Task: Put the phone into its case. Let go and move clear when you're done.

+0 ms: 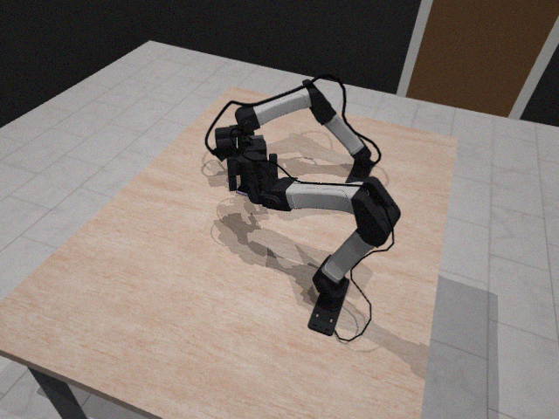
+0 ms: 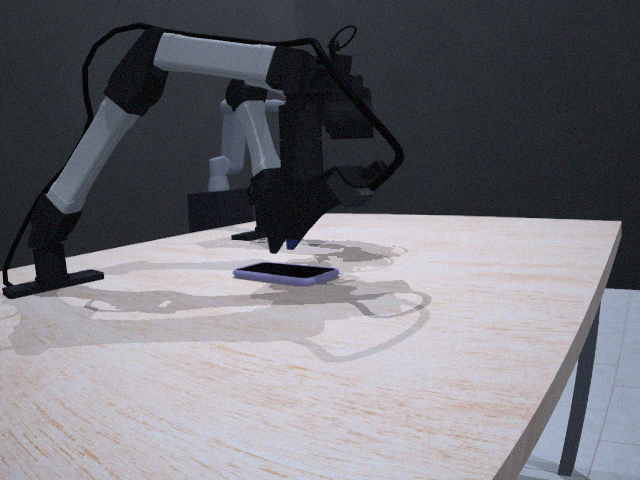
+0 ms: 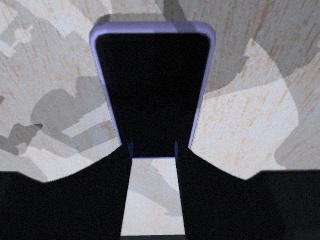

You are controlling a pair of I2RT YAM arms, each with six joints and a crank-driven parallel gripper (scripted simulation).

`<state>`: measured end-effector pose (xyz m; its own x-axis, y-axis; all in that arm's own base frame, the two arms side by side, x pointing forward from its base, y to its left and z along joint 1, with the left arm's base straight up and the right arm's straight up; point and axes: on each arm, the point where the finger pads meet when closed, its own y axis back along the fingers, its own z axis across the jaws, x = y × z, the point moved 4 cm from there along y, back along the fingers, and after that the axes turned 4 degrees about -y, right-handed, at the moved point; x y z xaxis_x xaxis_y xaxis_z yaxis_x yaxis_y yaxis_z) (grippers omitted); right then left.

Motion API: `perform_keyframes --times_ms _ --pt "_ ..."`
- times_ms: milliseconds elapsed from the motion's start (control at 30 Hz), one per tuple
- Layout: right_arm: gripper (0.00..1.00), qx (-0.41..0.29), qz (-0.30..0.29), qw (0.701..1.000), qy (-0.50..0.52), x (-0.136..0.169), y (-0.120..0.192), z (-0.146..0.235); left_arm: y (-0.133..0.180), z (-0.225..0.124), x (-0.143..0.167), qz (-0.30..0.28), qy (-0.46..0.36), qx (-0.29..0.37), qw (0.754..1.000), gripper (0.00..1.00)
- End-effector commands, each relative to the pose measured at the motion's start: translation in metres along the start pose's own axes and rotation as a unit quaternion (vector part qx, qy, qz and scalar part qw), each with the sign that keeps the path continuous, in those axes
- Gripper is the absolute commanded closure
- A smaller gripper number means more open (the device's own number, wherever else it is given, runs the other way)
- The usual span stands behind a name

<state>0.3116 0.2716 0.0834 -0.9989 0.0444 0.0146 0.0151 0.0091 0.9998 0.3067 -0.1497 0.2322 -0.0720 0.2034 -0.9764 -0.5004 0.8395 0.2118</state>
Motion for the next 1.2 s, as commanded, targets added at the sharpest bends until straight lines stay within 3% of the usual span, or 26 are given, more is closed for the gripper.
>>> perform_keyframes --times_ms 0,767,933,1167 --pt "0.63 -0.013 -0.016 1.0 0.002 -0.001 0.003 0.009 -0.001 0.005 -0.019 -0.017 -0.022 0.001 1.0 0.0" --pt "0.63 -0.019 -0.023 1.0 0.005 0.0 -0.016 0.003 -0.001 0.005 -0.019 -0.017 -0.022 0.001 1.0 0.0" --pt "0.63 -0.004 -0.006 1.0 0.005 0.002 -0.04 0.0 -0.001 0.005 -0.019 -0.017 -0.022 0.001 1.0 0.0" --pt "0.63 -0.001 -0.002 1.0 0.003 0.003 -0.047 0.0 -0.001 0.005 -0.019 -0.017 -0.022 0.001 1.0 0.0"
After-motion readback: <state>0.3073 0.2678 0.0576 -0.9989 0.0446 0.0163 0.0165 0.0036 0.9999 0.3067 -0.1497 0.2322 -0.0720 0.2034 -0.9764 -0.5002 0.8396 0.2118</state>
